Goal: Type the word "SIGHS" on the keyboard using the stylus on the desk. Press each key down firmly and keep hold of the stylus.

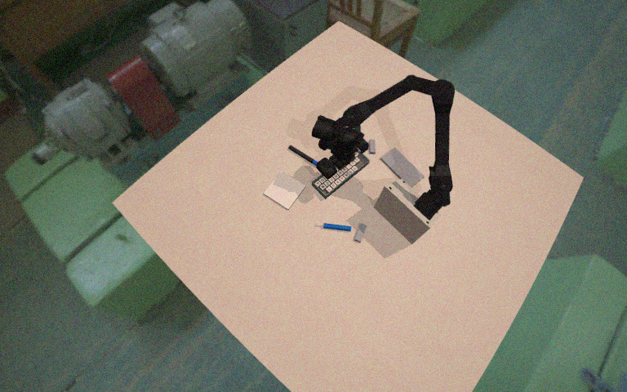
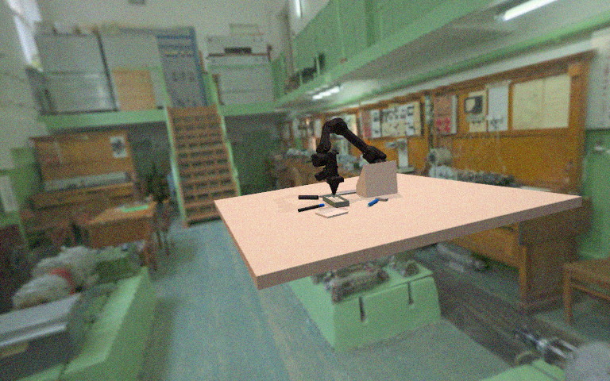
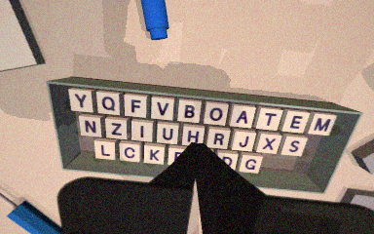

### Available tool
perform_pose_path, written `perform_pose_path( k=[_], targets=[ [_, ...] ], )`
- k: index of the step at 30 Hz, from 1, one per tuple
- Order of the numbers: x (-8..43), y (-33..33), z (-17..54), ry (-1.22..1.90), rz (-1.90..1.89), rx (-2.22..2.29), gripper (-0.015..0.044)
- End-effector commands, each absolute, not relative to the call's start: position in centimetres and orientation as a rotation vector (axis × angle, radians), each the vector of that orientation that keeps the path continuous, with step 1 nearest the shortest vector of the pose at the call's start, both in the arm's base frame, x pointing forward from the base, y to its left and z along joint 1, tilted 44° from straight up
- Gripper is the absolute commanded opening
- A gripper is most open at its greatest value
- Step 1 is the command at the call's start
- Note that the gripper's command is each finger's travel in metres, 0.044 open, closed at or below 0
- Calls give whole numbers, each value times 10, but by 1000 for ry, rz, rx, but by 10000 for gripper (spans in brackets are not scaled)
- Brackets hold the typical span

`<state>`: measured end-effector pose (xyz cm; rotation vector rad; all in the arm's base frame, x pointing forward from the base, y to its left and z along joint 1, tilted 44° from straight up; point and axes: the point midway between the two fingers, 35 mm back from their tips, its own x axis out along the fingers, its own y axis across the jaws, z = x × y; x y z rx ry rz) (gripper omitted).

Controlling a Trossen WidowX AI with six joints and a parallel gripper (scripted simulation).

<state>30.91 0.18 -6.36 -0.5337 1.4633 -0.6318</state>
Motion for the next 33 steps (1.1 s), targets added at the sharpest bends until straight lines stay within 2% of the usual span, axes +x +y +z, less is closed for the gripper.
perform_pose_path(
  k=[1,8,15,28,33],
  targets=[
    [305,-2,-62,1471,-625,-552,0],
    [305,-3,-60,1471,-625,-552,0],
    [302,-54,-13,1471,-627,-556,0],
    [300,-52,-15,1471,-627,-555,0],
    [270,-31,-35,1473,-626,-555,0]
  ],
)
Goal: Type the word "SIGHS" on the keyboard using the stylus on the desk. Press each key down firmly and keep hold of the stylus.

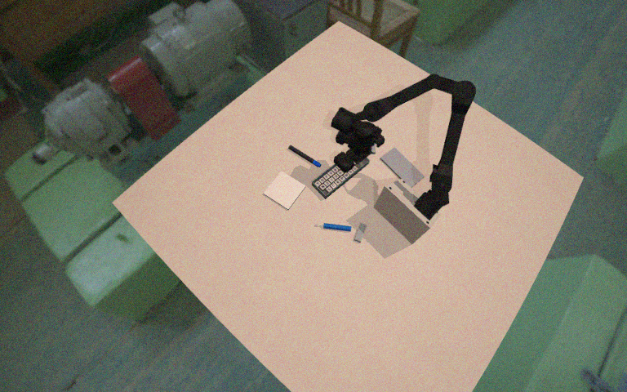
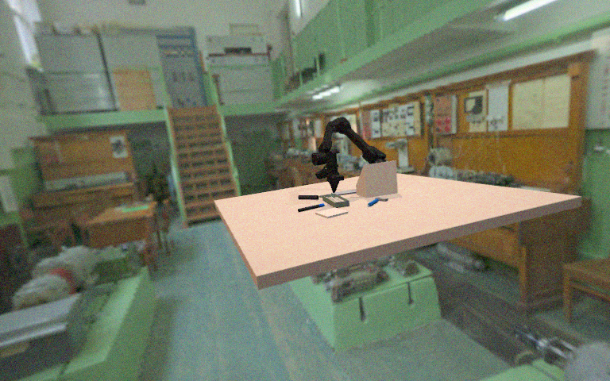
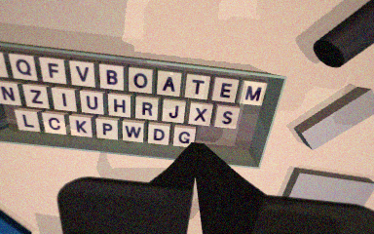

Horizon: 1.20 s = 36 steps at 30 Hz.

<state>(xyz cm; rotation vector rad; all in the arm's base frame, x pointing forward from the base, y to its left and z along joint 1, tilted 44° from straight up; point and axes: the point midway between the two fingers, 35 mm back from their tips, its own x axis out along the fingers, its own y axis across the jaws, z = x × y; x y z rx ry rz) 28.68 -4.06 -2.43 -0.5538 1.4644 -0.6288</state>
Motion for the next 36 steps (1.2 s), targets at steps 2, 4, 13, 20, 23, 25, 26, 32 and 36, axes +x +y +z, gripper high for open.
perform_pose_path(
  k=[2,4,13,20,23,25,26,32,36],
  targets=[
    [270,-31,-35,1473,-626,-555,0],
    [270,-31,-35,1473,-626,-555,0],
    [273,-16,-48,1473,-622,-552,0],
    [274,30,-92,1472,-623,-551,0],
    [274,30,-92,1472,-623,-551,0],
    [274,30,-92,1472,-623,-551,0],
    [274,30,-92,1472,-623,-551,0],
    [274,32,-90,1472,-622,-550,0],
    [275,66,-56,1473,-620,-549,0]
  ],
)
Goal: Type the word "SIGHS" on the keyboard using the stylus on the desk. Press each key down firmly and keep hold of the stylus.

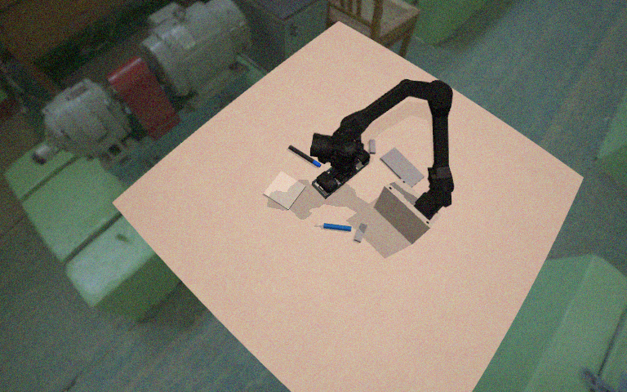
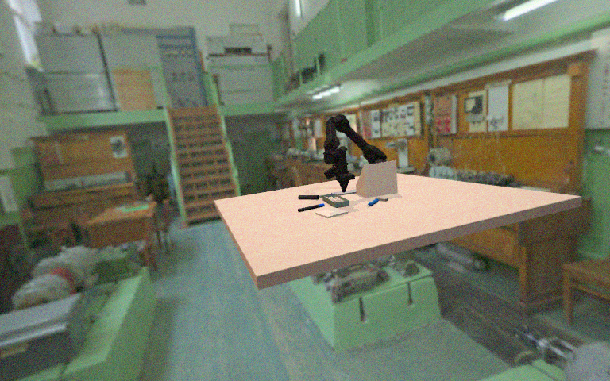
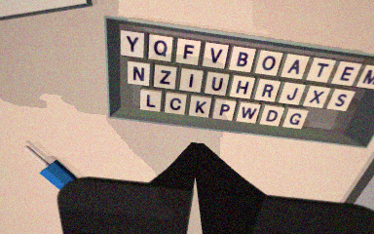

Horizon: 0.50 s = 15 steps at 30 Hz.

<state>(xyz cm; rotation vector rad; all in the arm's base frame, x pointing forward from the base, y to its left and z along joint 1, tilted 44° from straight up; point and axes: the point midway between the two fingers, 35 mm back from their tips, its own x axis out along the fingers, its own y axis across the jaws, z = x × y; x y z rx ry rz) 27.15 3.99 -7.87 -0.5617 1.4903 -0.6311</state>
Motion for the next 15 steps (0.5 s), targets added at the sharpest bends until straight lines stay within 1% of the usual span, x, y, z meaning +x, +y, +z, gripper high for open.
perform_pose_path(
  k=[1,11,15],
  targets=[
    [274,70,-50,1473,-620,-549,0],
    [277,70,-53,1460,-609,-552,0],
    [277,69,-53,1462,-612,-552,105]
  ],
)
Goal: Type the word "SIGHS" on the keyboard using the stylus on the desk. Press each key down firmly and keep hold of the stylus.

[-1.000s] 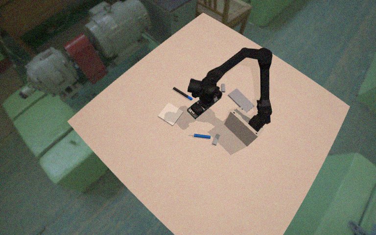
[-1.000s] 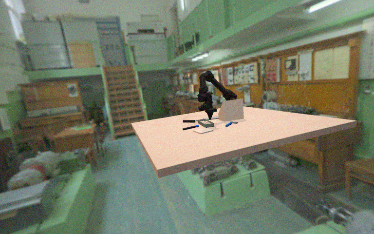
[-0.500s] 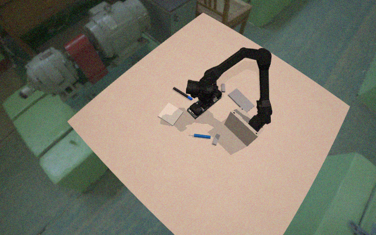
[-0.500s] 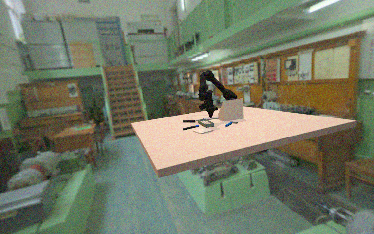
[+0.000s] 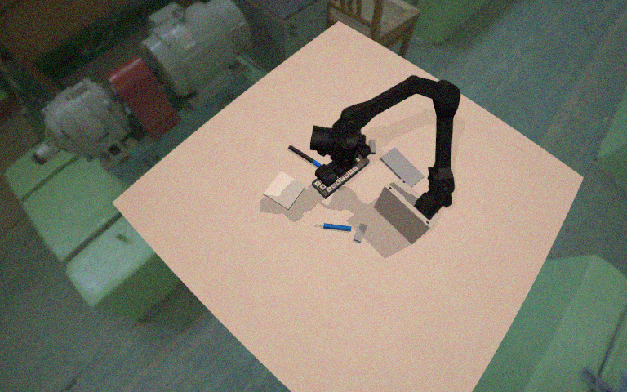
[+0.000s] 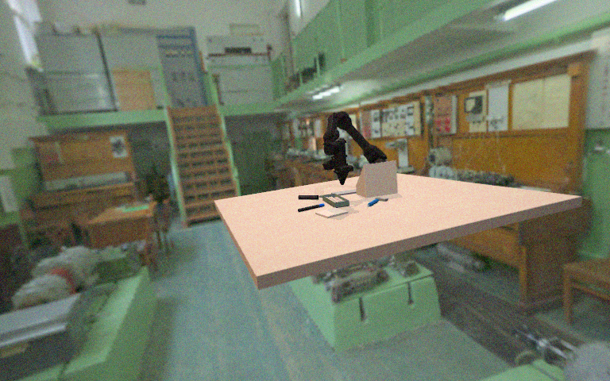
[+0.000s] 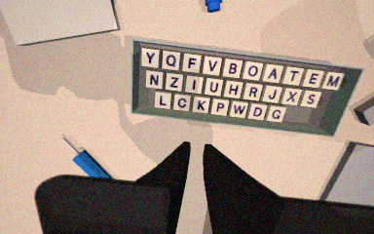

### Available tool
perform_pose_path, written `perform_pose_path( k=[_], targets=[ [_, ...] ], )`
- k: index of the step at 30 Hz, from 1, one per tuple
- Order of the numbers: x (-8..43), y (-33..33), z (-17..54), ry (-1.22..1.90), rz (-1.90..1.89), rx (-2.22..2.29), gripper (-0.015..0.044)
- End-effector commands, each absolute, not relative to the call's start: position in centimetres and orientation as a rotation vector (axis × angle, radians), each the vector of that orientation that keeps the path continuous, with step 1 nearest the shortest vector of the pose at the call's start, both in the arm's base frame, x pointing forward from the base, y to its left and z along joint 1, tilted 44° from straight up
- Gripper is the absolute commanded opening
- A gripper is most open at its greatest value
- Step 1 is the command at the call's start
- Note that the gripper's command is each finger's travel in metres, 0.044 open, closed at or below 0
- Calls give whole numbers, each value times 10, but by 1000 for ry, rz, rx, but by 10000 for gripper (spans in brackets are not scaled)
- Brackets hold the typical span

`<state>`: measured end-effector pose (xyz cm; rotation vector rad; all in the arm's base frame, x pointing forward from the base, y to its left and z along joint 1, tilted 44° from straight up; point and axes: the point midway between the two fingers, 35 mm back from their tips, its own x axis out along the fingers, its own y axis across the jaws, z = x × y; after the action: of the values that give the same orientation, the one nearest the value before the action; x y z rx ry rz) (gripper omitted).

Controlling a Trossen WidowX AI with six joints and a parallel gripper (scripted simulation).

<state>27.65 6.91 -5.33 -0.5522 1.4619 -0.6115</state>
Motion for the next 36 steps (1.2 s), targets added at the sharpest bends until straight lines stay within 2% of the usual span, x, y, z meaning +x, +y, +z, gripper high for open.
perform_pose_path(
  k=[1,4,15,21,30,36],
  targets=[
    [277,69,-53,1462,-611,-552,79],
    [277,69,-53,1462,-611,-552,0],
    [277,69,-53,1462,-612,-552,0],
    [258,89,-83,1433,-441,-641,150],
    [178,133,-155,1239,173,-978,150],
    [172,133,-157,1219,219,-1004,150]
  ],
)
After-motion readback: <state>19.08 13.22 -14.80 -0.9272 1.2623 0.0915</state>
